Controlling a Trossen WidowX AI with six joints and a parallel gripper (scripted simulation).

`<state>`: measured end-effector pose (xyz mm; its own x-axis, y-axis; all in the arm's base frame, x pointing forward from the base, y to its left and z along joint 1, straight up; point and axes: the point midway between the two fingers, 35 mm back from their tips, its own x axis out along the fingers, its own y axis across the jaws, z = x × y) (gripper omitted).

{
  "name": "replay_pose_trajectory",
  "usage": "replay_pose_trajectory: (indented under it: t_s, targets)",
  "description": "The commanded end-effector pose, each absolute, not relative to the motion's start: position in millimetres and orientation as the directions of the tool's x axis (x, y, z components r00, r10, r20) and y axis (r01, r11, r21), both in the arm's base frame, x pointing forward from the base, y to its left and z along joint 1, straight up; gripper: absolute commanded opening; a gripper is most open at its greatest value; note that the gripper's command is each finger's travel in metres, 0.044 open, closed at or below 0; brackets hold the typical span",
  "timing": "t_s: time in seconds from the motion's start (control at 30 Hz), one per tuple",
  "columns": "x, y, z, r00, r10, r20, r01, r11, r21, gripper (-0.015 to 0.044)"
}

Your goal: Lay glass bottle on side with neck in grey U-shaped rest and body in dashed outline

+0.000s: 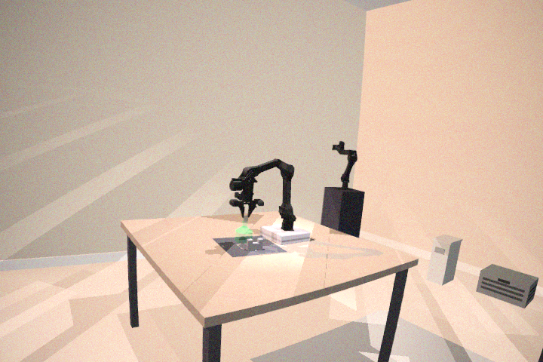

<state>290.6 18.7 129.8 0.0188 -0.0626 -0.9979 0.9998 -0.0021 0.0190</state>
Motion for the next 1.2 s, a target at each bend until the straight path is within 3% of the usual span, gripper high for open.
replay_pose_trajectory:
  t_s: [0.0,1.17]
  targets:
    - [291,28,132,0.02,-0.051,-0.998,1.0,0.003,0.02,0.0123]
    - [291,49,134,0.003,-0.142,-0.99,0.999,-0.041,0.009,0.0123]
